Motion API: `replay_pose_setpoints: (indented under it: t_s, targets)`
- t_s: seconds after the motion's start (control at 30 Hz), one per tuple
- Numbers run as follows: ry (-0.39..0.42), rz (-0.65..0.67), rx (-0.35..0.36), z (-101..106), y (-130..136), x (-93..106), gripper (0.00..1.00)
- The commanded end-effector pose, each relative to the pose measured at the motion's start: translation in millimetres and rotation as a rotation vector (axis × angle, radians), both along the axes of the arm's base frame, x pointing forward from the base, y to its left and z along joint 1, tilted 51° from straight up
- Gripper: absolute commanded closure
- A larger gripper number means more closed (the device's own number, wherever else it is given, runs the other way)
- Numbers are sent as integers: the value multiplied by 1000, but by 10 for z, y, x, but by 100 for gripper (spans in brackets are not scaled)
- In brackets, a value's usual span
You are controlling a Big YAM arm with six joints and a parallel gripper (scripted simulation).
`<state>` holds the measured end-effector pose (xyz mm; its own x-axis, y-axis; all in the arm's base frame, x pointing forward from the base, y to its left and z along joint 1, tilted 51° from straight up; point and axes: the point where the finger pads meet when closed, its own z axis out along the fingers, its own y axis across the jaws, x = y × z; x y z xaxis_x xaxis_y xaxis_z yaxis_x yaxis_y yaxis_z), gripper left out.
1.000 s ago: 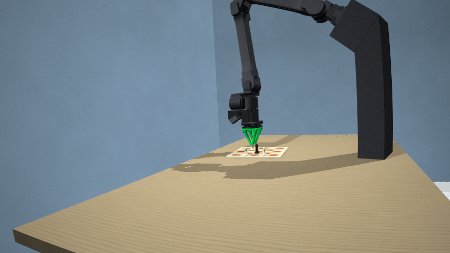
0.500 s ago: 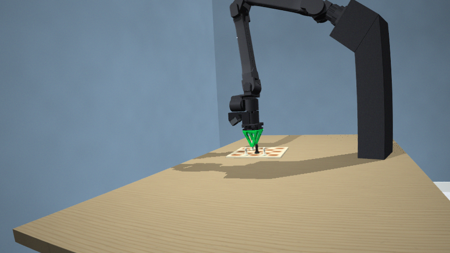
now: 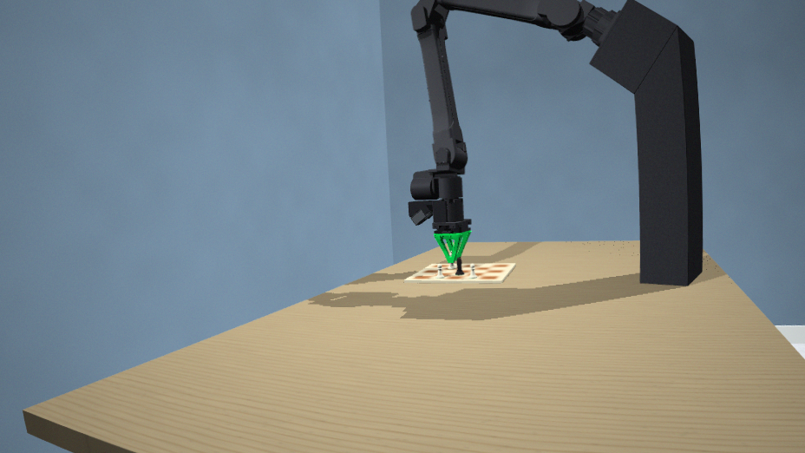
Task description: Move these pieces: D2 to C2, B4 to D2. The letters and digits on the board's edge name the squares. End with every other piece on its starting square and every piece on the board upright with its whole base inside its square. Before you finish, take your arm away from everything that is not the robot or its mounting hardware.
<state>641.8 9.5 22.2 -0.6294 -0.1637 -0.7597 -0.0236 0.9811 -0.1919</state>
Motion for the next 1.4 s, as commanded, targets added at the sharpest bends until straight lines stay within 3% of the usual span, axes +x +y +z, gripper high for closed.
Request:
replay_pose_setpoints:
  t_s: [0.0, 0.43, 0.47, 1.37]
  targets:
    - [-5, 5, -7, -43, -35, 37, 65]
    - [-5, 5, -7, -43, -35, 37, 65]
    - [-5, 5, -7, -43, -35, 37, 100]
    - [-5, 5, -7, -43, -35, 37, 100]
